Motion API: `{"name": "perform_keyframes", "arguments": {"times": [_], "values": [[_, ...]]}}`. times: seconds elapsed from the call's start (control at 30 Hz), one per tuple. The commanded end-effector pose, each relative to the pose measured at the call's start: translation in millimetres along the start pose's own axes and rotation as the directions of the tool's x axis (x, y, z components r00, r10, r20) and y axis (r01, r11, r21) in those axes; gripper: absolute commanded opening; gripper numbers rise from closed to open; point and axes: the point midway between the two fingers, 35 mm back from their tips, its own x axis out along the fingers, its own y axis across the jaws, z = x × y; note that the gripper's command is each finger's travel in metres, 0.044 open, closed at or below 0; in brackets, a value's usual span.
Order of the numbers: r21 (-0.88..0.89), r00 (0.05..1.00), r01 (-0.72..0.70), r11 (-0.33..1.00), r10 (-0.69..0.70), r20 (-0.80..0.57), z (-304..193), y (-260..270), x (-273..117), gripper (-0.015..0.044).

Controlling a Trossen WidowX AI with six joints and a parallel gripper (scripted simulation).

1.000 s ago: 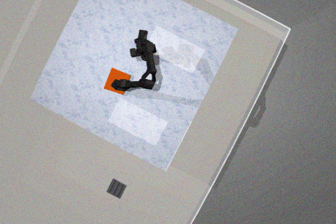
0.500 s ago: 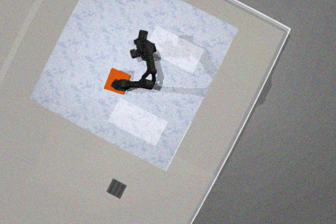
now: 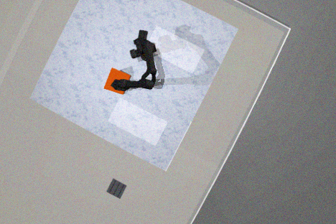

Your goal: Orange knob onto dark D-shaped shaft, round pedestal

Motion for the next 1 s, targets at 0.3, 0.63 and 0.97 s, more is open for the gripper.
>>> {"name": "perform_keyframes", "arguments": {"times": [0.3, 0.63, 0.97], "values": [[-0.206, 1.0, 0.006, 0.978, -0.006, 0.004, 2.5, -0.6, -1.8, 0.0], [-0.206, 1.0, 0.006, 0.978, -0.006, 0.004, 0.3, -1.2, -0.7, 0.0], [-0.206, 1.0, 0.006, 0.978, -0.006, 0.004, 0.6, -0.9, 1.5, 0.0]]}}
